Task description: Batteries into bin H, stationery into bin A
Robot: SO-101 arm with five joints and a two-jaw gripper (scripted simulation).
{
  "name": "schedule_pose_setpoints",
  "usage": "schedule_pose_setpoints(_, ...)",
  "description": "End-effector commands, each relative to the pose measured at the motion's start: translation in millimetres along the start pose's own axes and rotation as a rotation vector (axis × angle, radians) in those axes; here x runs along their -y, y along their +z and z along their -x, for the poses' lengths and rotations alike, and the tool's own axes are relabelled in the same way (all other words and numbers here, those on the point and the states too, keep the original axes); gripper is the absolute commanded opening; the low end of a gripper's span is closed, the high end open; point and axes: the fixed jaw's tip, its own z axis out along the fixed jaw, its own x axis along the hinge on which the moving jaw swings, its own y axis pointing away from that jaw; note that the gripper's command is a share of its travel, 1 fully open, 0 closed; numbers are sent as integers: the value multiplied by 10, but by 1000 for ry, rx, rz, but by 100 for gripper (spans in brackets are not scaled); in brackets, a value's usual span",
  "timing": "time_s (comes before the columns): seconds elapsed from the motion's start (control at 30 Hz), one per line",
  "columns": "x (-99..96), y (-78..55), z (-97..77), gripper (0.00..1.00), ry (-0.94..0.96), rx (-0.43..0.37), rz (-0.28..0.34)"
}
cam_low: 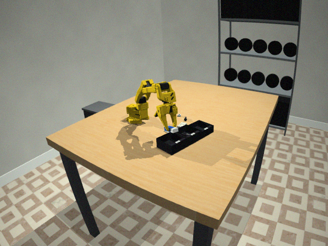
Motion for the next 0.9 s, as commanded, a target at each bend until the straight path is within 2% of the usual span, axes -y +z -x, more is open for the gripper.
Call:
schedule_pose_setpoints(0.0,-78,-210,-147,0,20,-112,8)
schedule_pose_setpoints(0.6,-78,-208,-145,0,20,-111,8)
schedule_pose_setpoints(0.87,-77,-152,-102,0,20,-79,7)
